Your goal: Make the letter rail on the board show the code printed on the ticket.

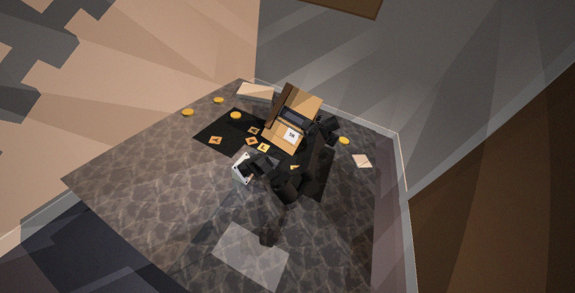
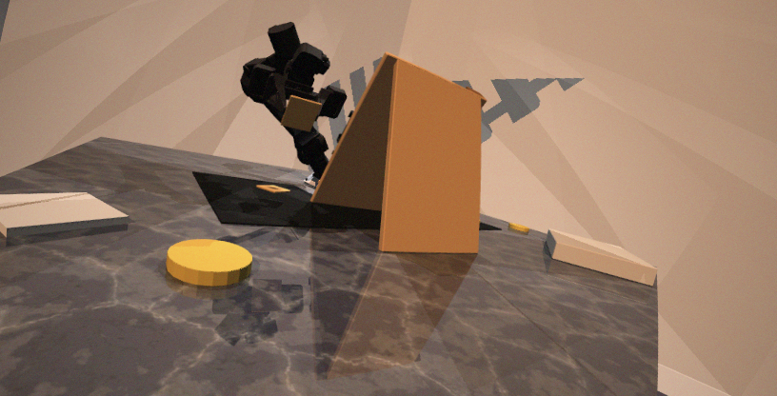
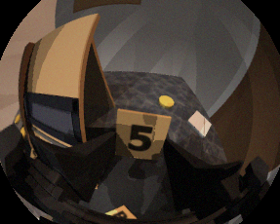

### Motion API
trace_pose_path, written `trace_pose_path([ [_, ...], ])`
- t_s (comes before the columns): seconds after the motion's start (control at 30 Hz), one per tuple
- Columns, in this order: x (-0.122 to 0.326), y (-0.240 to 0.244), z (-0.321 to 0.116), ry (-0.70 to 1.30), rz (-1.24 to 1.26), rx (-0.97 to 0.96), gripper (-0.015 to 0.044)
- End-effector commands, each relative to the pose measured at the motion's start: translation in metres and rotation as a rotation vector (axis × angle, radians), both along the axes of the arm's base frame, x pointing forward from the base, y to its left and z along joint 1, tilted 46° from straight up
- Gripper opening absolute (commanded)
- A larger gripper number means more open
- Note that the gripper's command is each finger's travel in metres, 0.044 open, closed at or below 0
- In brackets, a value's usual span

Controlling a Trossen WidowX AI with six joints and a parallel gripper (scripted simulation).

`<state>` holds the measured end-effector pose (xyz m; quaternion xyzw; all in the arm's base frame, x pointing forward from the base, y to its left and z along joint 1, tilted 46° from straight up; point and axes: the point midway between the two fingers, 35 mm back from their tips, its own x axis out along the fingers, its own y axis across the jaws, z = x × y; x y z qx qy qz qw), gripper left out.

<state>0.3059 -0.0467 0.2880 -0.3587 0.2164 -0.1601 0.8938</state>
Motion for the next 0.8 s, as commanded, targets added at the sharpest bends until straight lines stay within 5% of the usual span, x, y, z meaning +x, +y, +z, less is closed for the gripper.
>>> trace_pose_path([
  [0.0, 0.0003, 0.0015, -0.0037, 0.001, -0.004, 0.003, 0.0000],
  [0.77, 0.0022, 0.0089, -0.0126, 0.001, -0.004, 0.003, 0.0000],
])
